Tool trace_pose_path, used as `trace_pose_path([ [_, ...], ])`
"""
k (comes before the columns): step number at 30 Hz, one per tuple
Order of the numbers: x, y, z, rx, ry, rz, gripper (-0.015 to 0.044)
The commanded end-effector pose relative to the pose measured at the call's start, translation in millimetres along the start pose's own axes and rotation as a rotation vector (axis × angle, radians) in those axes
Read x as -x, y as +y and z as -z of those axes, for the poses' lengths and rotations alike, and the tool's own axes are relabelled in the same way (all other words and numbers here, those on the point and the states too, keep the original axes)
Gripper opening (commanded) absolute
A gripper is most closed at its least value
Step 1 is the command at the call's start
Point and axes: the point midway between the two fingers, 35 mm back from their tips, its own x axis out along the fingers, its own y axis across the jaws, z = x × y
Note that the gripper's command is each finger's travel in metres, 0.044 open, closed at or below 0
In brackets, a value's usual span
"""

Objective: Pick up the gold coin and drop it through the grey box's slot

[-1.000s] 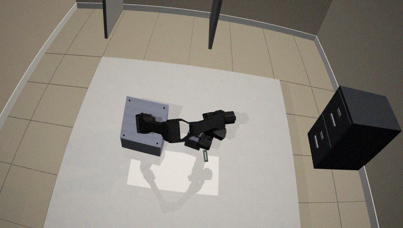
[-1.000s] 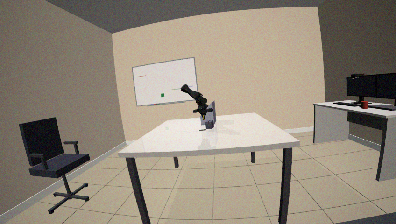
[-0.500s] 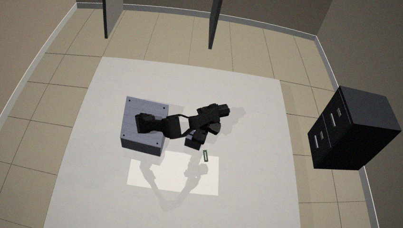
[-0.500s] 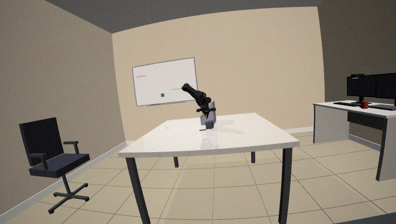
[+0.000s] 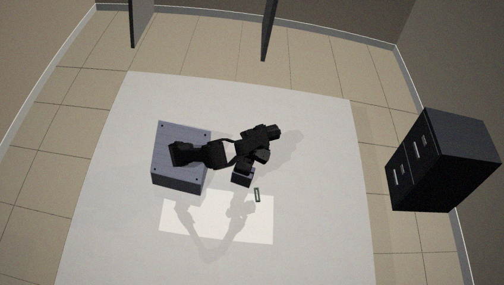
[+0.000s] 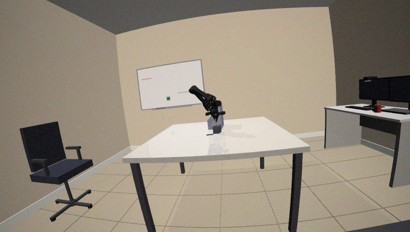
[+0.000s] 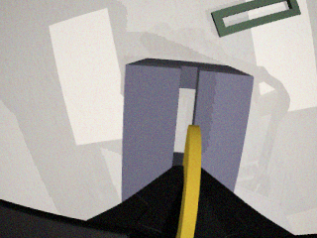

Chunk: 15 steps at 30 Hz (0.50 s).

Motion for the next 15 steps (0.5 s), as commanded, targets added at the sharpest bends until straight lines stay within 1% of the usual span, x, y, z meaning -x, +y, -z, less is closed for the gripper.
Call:
trace_pose_path([
  [1,0.3,-0.4,-2.2,-0.002,-0.001,-0.001,0.0000],
  [15,-0.7,3.2,2.7,-0.006,-0.001,-0.002,0.0000],
])
